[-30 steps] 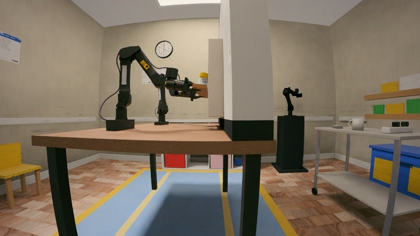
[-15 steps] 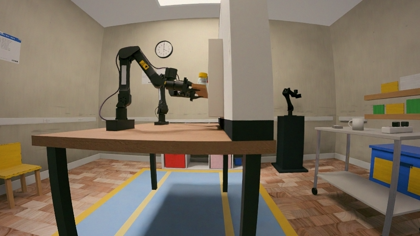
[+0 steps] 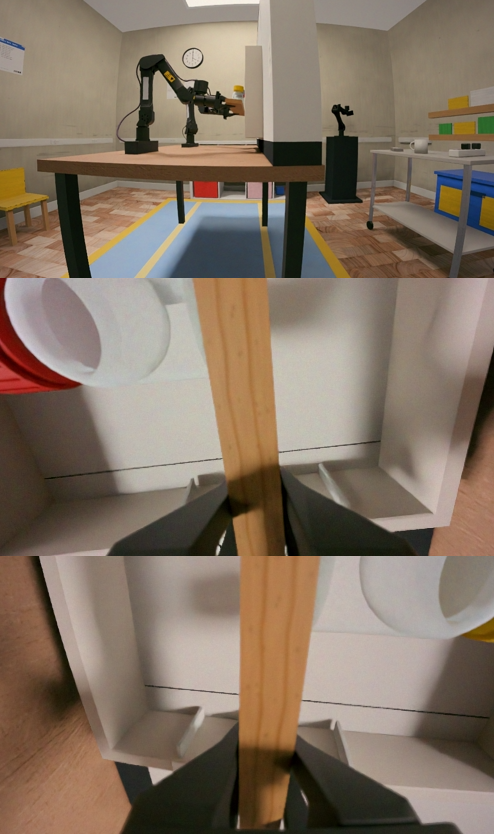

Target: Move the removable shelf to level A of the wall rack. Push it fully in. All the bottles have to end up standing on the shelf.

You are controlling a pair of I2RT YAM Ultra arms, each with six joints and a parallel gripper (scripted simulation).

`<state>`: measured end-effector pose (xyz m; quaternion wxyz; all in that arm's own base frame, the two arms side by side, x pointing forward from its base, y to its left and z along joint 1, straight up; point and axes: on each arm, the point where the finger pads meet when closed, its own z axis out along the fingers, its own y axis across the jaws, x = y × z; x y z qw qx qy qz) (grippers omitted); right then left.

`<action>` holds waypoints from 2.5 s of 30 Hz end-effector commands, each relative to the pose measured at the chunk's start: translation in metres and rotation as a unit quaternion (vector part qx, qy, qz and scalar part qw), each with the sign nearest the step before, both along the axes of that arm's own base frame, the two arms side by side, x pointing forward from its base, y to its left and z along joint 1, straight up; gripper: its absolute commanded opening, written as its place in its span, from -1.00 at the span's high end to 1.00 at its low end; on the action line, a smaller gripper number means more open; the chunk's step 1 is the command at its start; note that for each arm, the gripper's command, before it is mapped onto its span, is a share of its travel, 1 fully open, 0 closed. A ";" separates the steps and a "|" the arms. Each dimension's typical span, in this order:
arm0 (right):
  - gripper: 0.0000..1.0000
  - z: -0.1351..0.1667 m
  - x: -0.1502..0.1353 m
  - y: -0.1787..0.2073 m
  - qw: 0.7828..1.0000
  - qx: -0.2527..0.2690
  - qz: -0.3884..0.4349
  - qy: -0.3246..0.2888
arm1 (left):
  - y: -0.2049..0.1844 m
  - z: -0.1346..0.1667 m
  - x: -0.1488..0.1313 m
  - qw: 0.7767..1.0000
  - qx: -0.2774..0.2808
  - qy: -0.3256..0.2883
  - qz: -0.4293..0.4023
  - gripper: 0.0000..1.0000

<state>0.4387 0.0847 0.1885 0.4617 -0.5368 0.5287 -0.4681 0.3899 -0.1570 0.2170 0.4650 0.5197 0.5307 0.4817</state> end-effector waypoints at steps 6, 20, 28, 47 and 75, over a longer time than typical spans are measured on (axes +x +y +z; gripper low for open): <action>1.00 0.042 0.001 0.001 0.998 0.007 -0.001 -0.068 | 0.003 0.031 -0.002 0.999 -0.002 -0.052 0.006 1.00; 1.00 0.039 0.001 0.001 0.998 0.007 -0.001 -0.068 | 0.003 0.029 -0.002 0.999 -0.002 -0.052 0.006 1.00; 1.00 0.038 0.001 0.001 0.998 0.007 -0.001 -0.068 | 0.003 0.028 -0.002 0.999 -0.002 -0.052 0.006 1.00; 1.00 0.034 0.001 0.001 0.998 0.007 -0.001 -0.068 | 0.003 0.026 -0.002 0.999 -0.002 -0.052 0.006 1.00; 1.00 0.018 0.001 0.001 0.998 0.007 -0.001 -0.068 | 0.003 0.011 -0.002 0.999 -0.002 -0.052 0.006 1.00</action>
